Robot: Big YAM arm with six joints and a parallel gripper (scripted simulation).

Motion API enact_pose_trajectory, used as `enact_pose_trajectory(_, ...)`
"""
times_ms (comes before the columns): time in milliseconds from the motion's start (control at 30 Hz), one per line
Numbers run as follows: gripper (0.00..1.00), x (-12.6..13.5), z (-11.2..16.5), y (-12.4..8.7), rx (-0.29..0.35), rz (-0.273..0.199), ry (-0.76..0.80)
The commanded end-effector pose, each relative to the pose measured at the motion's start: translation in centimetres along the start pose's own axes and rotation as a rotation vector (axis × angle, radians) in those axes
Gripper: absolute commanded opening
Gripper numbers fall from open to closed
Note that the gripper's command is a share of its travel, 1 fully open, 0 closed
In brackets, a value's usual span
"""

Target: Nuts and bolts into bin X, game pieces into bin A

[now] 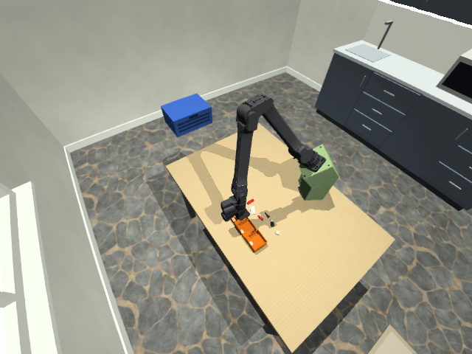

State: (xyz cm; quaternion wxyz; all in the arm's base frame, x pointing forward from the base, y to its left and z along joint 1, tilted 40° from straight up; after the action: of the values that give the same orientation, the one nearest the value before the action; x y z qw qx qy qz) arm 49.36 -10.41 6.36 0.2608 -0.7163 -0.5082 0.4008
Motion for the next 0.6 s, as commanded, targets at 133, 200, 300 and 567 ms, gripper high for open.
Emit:
enact_pose_trajectory(133, 0.09, -1.0, -2.6, -1.0, -0.050, 0.007, 0.014)
enact_pose_trajectory(200, 0.09, -1.0, -2.4, -0.9, -0.045, 0.007, 0.013)
enact_pose_trajectory(300, 0.09, -0.5, -2.0, -0.9, -0.043, 0.002, 0.009)
enact_pose_trajectory(567, 0.09, -1.2, -2.3, -0.8, -0.040, 0.009, 0.012)
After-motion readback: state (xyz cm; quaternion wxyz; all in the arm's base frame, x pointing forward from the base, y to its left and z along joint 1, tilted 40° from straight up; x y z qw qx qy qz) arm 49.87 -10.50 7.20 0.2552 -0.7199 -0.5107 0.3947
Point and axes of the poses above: the point where the finger pads meet when closed, its own y axis out along the fingers, its own x axis across the jaws, z = x × y, the point moved 1 cm from there along -y, back along the fingers, and after that the axes turned 1 degree about y, right-handed, at the moved point
